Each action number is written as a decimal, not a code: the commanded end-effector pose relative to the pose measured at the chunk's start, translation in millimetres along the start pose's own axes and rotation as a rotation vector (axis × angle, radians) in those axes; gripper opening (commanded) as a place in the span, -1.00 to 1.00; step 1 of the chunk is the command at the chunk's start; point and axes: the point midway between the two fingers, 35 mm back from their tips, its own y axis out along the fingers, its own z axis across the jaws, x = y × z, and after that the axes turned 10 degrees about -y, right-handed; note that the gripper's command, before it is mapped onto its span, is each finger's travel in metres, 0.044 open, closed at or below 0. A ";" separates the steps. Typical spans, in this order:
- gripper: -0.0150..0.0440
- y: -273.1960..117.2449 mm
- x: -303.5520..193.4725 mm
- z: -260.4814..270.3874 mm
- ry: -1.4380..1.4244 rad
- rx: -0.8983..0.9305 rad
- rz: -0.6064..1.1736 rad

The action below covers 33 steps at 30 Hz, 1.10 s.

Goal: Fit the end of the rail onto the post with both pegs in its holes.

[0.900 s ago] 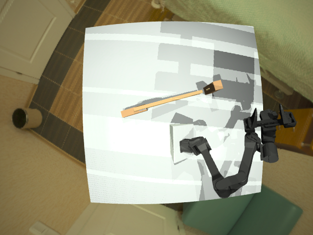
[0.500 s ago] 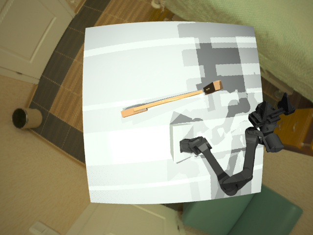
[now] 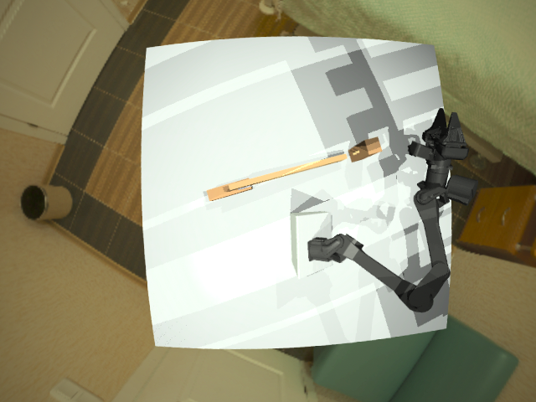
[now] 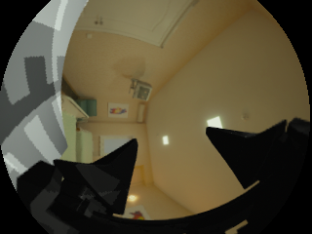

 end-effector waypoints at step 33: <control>1.00 -135.1 324.8 117.6 0.207 1.771 -0.824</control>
